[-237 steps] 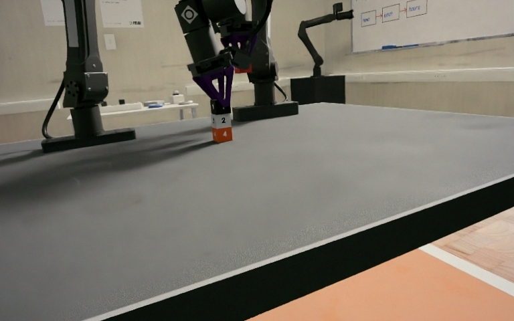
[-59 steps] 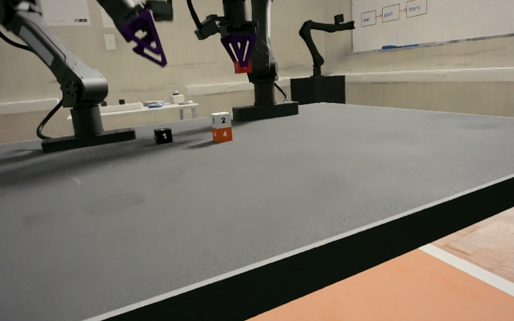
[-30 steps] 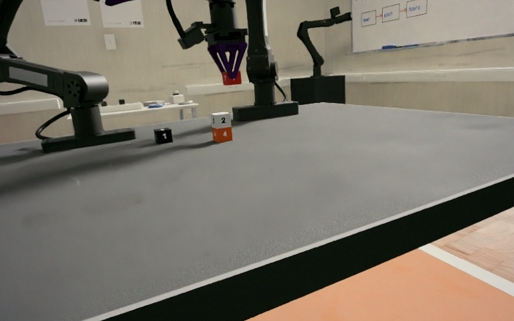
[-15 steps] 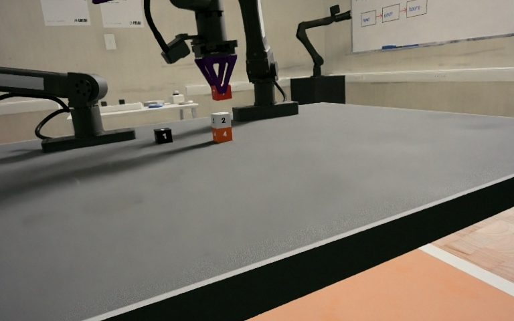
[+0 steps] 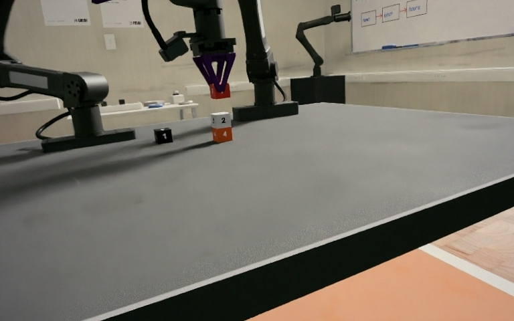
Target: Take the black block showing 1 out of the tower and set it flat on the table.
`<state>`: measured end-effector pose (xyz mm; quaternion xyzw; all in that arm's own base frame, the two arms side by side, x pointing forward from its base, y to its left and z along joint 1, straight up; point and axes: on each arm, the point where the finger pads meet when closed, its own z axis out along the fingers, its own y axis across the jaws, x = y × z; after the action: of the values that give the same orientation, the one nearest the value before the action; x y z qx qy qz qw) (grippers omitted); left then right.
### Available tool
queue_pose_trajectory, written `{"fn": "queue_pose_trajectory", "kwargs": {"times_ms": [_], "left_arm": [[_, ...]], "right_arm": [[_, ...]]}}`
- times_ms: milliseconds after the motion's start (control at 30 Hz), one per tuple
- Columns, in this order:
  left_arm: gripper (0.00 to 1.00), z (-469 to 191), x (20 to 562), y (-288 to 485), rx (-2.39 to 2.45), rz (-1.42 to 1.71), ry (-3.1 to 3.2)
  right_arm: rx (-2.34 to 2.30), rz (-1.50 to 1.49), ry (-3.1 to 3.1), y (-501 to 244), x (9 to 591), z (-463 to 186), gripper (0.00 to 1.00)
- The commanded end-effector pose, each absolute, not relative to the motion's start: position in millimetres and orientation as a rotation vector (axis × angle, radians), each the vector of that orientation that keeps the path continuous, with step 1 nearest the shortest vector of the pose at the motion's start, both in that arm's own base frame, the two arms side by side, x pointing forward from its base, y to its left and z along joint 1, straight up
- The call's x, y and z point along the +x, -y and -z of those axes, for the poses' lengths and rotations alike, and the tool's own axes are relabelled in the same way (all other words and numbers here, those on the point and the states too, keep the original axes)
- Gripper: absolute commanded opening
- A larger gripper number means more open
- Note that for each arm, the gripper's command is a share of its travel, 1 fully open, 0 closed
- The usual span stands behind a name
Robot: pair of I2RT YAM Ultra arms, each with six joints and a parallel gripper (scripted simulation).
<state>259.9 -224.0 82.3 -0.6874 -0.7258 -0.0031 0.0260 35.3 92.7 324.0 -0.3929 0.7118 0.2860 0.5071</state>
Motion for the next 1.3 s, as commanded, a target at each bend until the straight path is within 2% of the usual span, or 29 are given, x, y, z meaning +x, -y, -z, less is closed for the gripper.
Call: {"fn": "queue_pose_trajectory", "kwargs": {"times_ms": [0,533,1267], "left_arm": [[0.27,-90,266,232,-2.139,0.010,2.269],[0.27,-90,264,230,-2.146,0.011,2.260],[0.27,-68,265,233,-2.143,0.009,2.258]], "right_arm": [[-0.933,-0.647,-1.761,-95,31,-328,1.00],[-0.693,-0.480,-1.848,-89,46,-336,1.00],[-0.693,-0.489,-1.852,-89,45,-333,1.00]]}}
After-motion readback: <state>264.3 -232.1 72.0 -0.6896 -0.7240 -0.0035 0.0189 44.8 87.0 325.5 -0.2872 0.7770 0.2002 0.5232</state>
